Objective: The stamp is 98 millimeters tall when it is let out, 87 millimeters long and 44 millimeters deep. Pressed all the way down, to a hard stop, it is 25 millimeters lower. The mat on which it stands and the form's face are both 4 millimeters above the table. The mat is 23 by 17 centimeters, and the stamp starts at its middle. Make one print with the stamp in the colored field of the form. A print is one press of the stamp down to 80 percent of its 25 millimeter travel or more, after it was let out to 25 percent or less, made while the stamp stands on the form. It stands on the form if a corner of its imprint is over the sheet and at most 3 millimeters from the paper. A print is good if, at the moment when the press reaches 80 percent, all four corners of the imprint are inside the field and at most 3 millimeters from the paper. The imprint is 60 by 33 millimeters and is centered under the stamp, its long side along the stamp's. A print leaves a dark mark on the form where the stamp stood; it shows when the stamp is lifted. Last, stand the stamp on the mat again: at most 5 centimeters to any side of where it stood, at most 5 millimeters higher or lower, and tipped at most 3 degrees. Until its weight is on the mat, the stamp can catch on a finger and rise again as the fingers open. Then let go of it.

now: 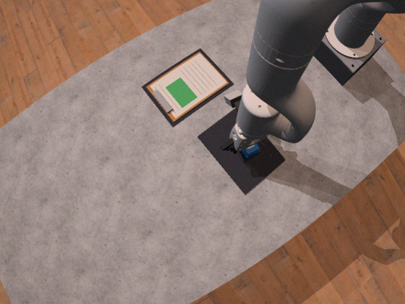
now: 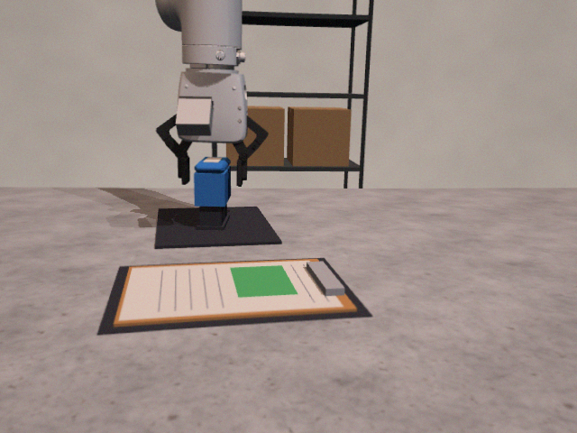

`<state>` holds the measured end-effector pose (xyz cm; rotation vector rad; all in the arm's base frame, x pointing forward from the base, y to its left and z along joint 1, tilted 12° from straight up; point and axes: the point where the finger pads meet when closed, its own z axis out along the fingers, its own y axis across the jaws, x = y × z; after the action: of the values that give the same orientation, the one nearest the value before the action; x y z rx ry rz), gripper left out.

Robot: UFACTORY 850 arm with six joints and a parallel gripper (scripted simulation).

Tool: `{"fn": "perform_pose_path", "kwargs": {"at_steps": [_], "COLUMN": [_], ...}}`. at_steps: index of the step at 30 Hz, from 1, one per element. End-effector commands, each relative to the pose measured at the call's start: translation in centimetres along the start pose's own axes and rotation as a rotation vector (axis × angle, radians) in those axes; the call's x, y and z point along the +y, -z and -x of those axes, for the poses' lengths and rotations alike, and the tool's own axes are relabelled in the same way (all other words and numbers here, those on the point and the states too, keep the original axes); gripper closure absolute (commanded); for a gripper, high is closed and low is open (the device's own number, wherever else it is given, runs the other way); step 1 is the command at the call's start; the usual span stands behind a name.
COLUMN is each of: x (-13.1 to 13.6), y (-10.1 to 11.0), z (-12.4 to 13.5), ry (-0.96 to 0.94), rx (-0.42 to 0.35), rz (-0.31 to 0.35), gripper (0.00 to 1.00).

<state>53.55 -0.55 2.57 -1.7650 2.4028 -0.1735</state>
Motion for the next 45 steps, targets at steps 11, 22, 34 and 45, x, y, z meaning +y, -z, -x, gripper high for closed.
{"fn": "perform_pose_path", "kwargs": {"at_steps": [11, 22, 34, 45], "x": [-0.06, -0.07, -0.07, -0.07], "y": [-0.58, -0.89, -0.92, -0.92], "z": [0.02, 0.02, 0.02, 0.02], "ry": [0.0, 0.0, 0.0, 0.0], "rx": [0.012, 0.011, 0.011, 0.011], "rz": [-0.013, -0.013, -0.013, -0.013], "gripper": [0.13, 0.13, 0.13, 0.73]}}
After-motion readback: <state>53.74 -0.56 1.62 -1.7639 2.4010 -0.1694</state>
